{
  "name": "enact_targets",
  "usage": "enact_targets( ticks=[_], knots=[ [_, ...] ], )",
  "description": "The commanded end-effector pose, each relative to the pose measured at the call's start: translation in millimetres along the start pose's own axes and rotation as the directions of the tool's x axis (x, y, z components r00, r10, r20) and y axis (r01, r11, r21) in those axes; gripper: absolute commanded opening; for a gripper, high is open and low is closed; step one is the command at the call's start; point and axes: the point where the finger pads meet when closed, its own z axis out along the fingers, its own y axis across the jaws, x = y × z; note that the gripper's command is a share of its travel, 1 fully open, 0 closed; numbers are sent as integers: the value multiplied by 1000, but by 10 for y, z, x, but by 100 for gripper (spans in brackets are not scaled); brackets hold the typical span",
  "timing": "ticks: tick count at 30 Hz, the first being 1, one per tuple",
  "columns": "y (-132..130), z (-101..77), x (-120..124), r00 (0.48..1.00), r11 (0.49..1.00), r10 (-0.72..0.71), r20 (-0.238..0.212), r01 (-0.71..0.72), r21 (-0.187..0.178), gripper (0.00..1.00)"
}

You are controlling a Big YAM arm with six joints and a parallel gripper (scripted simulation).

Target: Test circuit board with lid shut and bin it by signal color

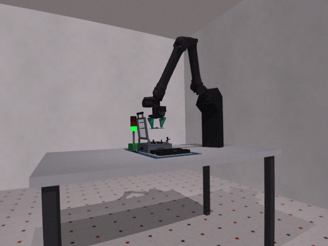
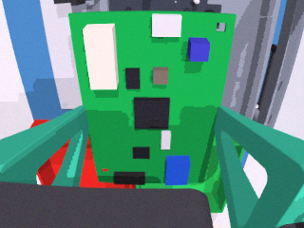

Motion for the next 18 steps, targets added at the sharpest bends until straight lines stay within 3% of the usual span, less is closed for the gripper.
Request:
enact_targets(
  ticks=[1, 8, 18],
  knots=[
    [-197, -56, 192, 1000, 999, -15, -24, 16, 41, 72],
    [-231, -5, 404, 1000, 999, -15, -25, 16, 40, 72],
    [-342, 153, 1066, 999, 999, -13, -29, 15, 38, 72]
  ],
)
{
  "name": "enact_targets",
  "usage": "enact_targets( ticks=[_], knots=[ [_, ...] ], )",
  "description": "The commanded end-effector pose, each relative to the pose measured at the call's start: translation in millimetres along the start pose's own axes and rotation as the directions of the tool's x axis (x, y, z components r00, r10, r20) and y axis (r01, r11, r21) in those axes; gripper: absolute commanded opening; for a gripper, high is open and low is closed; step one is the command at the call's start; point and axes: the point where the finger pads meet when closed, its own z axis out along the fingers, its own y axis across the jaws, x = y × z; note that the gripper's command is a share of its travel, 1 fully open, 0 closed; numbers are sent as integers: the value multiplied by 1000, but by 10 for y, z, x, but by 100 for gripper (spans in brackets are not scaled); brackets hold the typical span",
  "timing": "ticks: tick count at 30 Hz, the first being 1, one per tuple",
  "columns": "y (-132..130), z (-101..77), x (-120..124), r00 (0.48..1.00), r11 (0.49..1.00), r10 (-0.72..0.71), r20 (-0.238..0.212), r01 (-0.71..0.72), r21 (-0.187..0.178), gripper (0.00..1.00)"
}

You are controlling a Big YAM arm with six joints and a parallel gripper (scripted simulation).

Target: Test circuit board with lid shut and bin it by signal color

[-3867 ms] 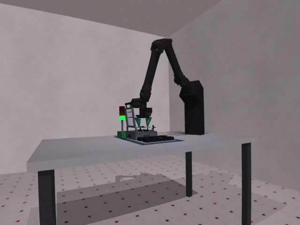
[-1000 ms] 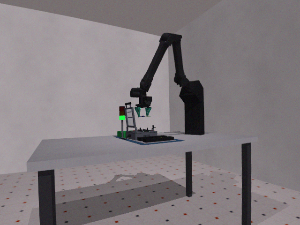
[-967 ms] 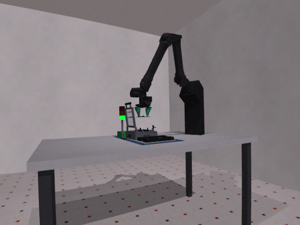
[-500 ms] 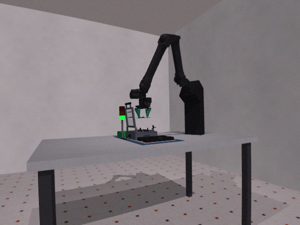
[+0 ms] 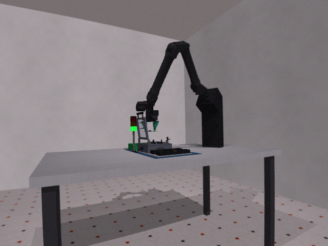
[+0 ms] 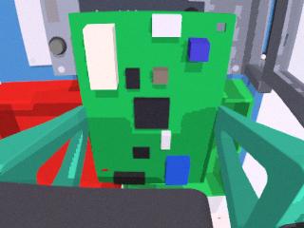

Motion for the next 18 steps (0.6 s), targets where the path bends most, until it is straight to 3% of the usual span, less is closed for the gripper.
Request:
enact_targets(
  ticks=[1, 18],
  knots=[
    [-186, -29, 371, 999, 999, -28, -31, 29, 33, 72],
    [-318, 182, 1289, 999, 1000, -11, -32, 12, 17, 72]
  ],
)
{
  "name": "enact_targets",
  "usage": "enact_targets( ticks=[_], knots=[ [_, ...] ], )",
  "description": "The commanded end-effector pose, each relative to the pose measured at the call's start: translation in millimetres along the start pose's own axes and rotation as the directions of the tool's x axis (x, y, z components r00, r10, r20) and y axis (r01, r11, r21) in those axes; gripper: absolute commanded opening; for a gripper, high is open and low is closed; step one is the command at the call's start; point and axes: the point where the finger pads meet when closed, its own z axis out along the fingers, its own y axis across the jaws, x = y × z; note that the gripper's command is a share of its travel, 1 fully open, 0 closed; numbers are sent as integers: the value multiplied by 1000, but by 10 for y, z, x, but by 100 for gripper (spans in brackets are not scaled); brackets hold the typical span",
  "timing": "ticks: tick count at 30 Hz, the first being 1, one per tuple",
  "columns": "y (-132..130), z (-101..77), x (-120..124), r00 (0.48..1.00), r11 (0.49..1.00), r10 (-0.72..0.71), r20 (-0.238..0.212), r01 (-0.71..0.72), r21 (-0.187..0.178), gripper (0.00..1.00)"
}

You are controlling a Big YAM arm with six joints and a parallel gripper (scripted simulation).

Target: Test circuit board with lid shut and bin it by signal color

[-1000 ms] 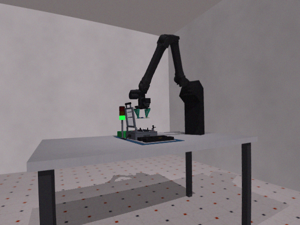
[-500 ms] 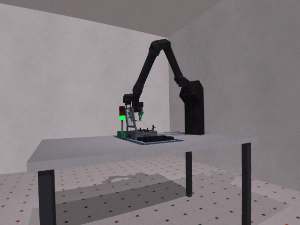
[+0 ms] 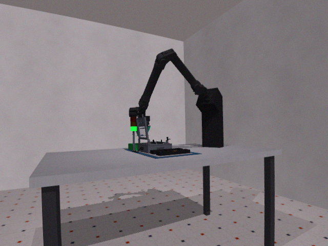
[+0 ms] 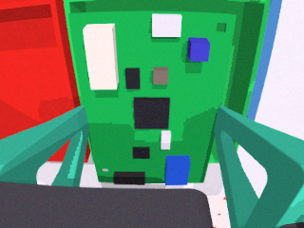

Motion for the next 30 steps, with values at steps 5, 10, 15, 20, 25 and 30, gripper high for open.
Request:
enact_targets(
  ticks=[5, 10, 15, 20, 25, 30],
  knots=[
    [-271, -235, 273, 999, 998, -33, -37, 34, 43, 72],
    [-128, -101, 427, 999, 1000, -8, -32, 9, 18, 72],
    [-248, -187, 376, 999, 999, -26, -37, 28, 36, 72],
    [-234, -184, 375, 999, 999, -23, -37, 24, 35, 72],
    [-234, -184, 375, 999, 999, -23, -37, 24, 35, 72],
    [-234, -184, 375, 999, 999, -23, -37, 24, 35, 72]
  ],
)
